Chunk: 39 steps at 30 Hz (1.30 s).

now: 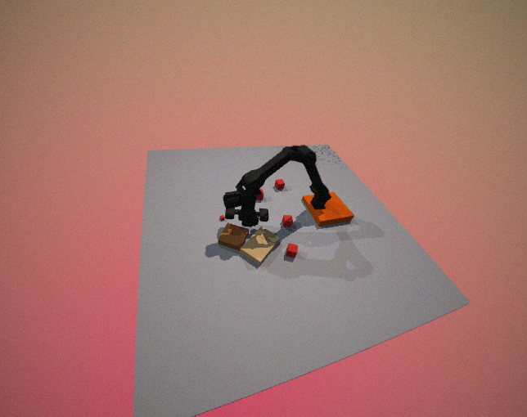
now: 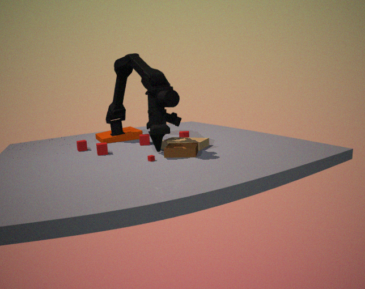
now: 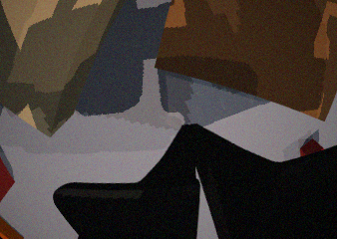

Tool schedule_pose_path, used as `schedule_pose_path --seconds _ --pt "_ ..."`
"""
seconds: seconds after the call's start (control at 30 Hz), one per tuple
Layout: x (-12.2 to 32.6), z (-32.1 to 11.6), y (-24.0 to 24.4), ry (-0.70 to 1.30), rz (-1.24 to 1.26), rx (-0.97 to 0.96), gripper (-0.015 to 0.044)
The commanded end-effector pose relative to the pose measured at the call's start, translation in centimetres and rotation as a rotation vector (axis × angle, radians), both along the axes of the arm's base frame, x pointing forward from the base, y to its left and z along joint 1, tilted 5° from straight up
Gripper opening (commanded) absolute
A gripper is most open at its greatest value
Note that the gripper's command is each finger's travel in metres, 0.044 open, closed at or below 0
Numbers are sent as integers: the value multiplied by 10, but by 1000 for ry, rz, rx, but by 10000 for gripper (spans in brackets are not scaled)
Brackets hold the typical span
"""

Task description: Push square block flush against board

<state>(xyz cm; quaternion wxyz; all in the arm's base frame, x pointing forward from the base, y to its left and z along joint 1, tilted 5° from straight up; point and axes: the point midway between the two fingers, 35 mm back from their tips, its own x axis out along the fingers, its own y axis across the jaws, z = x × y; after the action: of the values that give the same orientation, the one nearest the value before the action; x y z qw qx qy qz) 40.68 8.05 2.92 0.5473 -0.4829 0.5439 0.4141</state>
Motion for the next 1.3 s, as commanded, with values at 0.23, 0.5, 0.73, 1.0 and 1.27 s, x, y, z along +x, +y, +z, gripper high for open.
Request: schedule_pose_path --seconds 0.23,0.5,0.73,1.0,1.27 --pt "-4 1 -17 -2 5 2 0" --pt "-7 43 -16 -1 4 1 0" --pt "-9 56 -15 -2 0 3 0" --pt "-43 54 3 -16 -242 21 0" --pt "-83 48 18 -30 -507 38 0"
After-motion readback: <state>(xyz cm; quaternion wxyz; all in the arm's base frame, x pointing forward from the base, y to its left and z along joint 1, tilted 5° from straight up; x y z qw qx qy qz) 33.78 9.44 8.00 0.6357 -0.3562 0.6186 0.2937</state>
